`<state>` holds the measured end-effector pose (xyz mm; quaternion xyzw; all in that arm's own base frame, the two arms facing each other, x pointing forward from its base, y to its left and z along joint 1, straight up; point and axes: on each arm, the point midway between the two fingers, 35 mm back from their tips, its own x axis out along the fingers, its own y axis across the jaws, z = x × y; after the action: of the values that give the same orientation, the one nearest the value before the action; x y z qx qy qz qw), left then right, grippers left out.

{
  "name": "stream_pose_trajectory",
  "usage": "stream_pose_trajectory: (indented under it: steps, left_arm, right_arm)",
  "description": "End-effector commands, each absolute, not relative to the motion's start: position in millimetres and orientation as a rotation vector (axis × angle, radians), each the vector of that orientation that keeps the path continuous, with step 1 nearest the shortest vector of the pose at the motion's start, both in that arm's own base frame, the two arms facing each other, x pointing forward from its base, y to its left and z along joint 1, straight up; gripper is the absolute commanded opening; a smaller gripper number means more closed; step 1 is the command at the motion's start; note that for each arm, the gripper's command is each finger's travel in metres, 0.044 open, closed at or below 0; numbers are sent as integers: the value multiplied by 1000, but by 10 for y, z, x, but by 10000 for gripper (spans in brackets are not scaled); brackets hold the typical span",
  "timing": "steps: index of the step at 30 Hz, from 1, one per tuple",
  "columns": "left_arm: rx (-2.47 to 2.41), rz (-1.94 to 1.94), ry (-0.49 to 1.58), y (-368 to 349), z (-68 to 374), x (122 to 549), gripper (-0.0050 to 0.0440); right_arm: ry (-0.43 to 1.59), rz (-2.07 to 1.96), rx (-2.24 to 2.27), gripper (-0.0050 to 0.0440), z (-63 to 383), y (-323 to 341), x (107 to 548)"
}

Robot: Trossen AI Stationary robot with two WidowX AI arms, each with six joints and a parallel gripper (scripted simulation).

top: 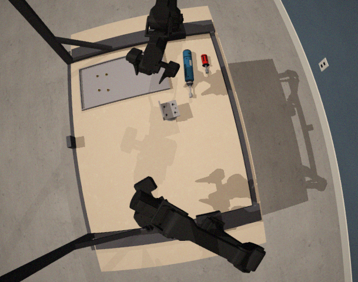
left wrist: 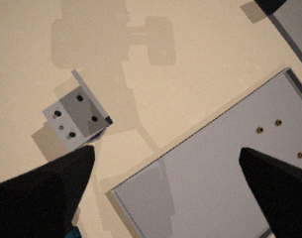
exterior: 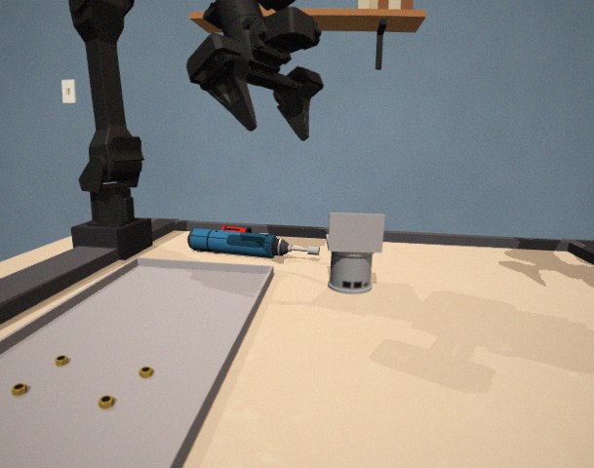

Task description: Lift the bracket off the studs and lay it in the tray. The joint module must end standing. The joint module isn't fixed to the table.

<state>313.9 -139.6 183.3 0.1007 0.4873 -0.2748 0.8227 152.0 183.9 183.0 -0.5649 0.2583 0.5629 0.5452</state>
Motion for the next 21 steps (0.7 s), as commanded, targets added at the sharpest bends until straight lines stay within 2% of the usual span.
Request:
stream_pose_trajectory:
  steps: [1, 12, 21]
  left_arm:
    - [196, -511, 1051, -1328, 1846, 3312, 440]
    - [159, -328, 1130, -1124, 1659, 3662, 440]
    - [142, -247, 1163, -1034, 1576, 3819, 440]
  right_arm:
    - [621, 1215, -1211, 440, 2011, 1782, 1678]
    - [679, 805, -780, 440, 2434, 1343, 2134]
    - [661, 557, -510, 440, 2722, 985, 2326]
